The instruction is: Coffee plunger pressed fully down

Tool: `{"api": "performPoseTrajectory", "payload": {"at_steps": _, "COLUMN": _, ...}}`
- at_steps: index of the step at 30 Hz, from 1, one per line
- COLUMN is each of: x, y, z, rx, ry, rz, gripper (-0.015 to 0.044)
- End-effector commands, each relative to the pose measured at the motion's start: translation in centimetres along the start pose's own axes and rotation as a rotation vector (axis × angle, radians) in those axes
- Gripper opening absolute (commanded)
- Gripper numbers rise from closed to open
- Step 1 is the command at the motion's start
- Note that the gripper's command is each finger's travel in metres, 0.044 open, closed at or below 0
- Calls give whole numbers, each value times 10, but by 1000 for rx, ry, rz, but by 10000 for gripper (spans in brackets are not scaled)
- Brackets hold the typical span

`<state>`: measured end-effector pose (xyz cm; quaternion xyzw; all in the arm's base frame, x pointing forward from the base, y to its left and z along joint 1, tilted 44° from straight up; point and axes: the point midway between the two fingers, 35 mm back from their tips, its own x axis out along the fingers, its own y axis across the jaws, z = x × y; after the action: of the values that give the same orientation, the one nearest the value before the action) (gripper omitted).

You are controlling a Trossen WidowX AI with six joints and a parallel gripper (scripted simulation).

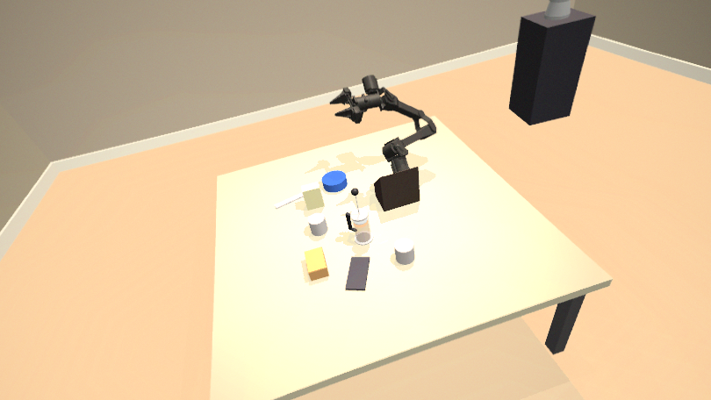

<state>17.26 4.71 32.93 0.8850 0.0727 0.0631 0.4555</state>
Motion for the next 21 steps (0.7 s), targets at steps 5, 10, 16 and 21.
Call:
{"api": "performPoseTrajectory", "payload": {"at_steps": 5, "x": 12, "y": -16, "z": -4, "rx": -118, "ry": -3, "rz": -66, "gripper": 440}}
{"api": "performPoseTrajectory", "payload": {"at_steps": 10, "x": 42, "y": -68, "z": -12, "rx": -550, "ry": -5, "rz": -252, "gripper": 440}}
{"api": "performPoseTrajectory", "payload": {"at_steps": 16, "x": 62, "y": -148, "z": -20, "rx": -1193, "ry": 103, "rz": -487, "gripper": 440}}
{"api": "performPoseTrajectory", "payload": {"at_steps": 21, "x": 60, "y": -217, "z": -19, "rx": -1755, "ry": 284, "rz": -647, "gripper": 440}}
